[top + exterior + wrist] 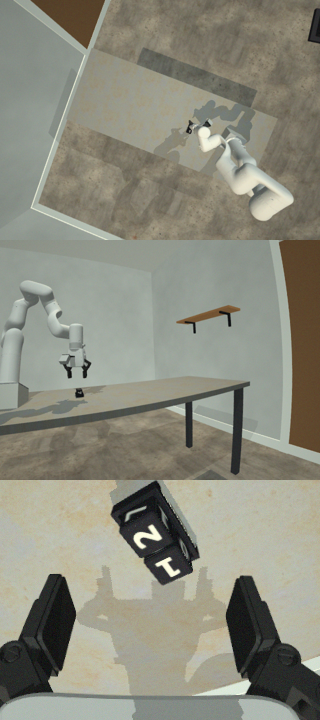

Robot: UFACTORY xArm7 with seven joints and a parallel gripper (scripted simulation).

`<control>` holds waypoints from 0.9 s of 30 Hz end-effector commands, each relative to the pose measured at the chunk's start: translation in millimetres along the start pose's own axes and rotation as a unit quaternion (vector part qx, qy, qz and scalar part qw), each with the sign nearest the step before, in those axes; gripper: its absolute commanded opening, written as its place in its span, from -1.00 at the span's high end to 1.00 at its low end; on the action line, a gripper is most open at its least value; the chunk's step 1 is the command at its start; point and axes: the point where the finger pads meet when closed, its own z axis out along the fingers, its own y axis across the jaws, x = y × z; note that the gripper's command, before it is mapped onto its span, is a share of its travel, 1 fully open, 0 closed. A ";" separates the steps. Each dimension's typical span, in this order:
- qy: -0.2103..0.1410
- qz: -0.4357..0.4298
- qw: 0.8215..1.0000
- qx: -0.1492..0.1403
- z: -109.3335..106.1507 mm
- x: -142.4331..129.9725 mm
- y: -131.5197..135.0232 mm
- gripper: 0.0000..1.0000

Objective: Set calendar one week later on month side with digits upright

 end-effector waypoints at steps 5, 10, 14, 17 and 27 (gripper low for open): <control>-0.006 -0.127 0.992 0.003 -2.7 -2.6 -2.4 -1.00; -0.005 -0.187 0.982 0.004 -3.6 -3.8 -2.9 -1.00; -0.004 -0.229 0.973 0.005 -4.2 -4.6 -3.3 -1.00; -0.004 -0.237 0.972 0.005 -4.3 -4.8 -3.3 -1.00; -0.003 -0.273 0.962 0.005 -4.9 -5.5 -3.7 -1.00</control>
